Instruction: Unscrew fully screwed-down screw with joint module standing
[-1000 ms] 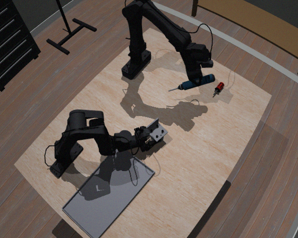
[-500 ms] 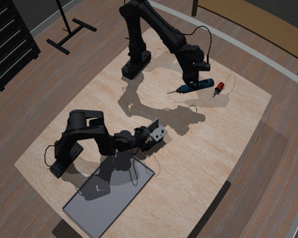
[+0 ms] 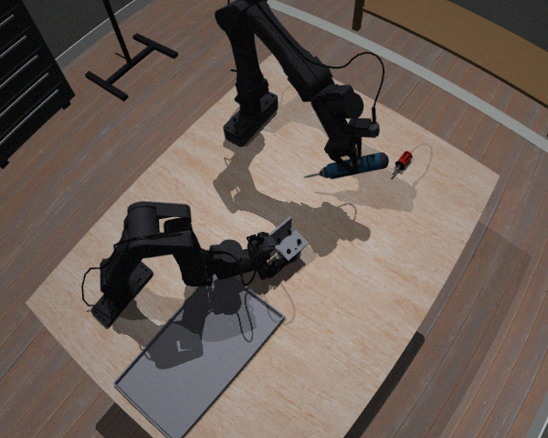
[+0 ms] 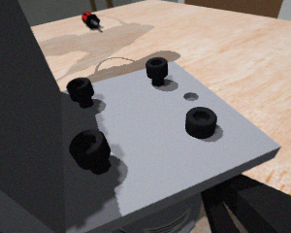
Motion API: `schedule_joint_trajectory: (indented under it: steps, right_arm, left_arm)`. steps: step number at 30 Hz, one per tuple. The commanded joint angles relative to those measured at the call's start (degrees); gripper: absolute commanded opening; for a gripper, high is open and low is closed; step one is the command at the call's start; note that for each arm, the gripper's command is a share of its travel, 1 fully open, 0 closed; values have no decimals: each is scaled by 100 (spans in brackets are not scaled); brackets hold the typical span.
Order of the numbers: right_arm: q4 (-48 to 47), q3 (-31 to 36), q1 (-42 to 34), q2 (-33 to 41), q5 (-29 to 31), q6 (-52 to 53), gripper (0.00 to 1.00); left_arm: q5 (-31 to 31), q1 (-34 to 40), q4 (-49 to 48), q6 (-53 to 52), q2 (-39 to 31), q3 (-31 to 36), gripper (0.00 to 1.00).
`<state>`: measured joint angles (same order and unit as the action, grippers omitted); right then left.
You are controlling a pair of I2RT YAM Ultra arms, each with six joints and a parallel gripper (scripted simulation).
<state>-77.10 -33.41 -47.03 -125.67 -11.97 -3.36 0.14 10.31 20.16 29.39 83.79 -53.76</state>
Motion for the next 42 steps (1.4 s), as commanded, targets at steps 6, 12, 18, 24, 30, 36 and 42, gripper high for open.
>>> schedule_joint_trajectory:
  steps: [6,12,18,24,30,36,42]
  right_arm:
    - [56,-37,-12,28,27,21,59]
    - [56,-37,-12,28,27,21,59]
    - [56,-37,-12,28,27,21,59]
    - [56,-37,-12,28,27,21,59]
    - [56,-37,-12,28,27,21,59]
    - [56,-37,-12,28,27,21,59]
    - [56,-37,-12,28,27,21,59]
  left_arm:
    - [25,271,-838,-294,-321,217,42]
    - [24,543,-1200,-531,-502,359,42]
    - [28,521,-1302,-588,-554,226,42]
    - [26,850,-1720,-806,-695,552,42]
    - [25,1122,-2031,-1033,-850,680,42]
    - [33,1161,-2213,-1100,-821,845,42]
    - [47,1433,-2451,-1286,-1053,825,42]
